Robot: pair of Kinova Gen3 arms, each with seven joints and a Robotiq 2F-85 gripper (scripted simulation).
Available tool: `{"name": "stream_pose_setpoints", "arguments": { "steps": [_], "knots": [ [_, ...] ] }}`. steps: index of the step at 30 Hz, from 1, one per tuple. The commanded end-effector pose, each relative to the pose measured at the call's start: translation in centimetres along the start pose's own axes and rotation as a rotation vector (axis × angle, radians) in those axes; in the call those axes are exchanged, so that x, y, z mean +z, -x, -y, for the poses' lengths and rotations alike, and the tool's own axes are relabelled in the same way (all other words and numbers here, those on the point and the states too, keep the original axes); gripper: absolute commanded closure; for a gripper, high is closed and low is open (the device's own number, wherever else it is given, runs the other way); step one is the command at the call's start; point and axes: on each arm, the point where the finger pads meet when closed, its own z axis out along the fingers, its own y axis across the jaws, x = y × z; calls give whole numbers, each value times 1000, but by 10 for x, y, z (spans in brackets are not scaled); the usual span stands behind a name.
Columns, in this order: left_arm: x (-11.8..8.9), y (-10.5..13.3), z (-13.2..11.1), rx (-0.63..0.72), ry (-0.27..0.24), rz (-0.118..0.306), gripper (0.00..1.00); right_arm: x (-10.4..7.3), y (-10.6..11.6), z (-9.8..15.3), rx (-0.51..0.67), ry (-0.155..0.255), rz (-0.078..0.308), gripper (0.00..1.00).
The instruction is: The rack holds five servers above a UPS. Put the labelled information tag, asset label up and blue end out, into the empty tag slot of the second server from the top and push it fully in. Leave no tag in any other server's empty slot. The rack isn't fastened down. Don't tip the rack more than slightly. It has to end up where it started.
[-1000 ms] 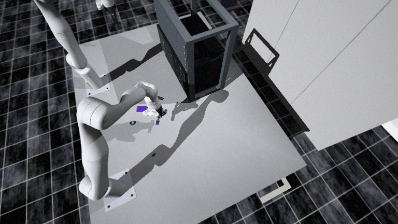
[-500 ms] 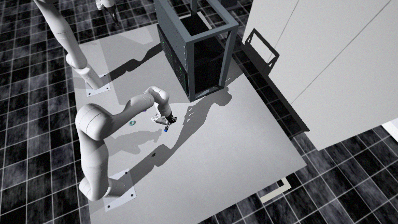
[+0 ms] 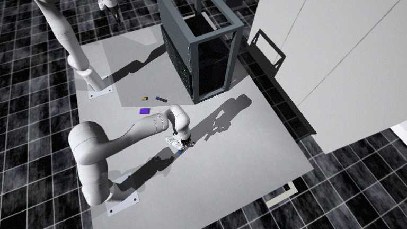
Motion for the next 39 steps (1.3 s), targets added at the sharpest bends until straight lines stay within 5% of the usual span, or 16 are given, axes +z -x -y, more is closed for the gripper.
{"name": "stream_pose_setpoints", "arguments": {
  "steps": [1, 9, 17, 29, 39],
  "knots": [
    [-1, 0, 0, 0, 1, 1, 739, -18, -29, 45, 95, 2, -5, 809],
    [-1, 0, 0, 0, 1, 1, 739, -49, -106, 115, 265, 15, -10, 809],
    [-1, 0, 0, 0, 1, 1, 739, -78, -186, 156, 432, 34, -2, 809],
    [-1, 0, 0, 0, 1, 1, 739, -101, -252, 174, 563, 52, 14, 809],
    [0, 0, 0, 2, 1, 1, 739, -104, -263, 175, 583, 55, 17, 809]
  ]
}}
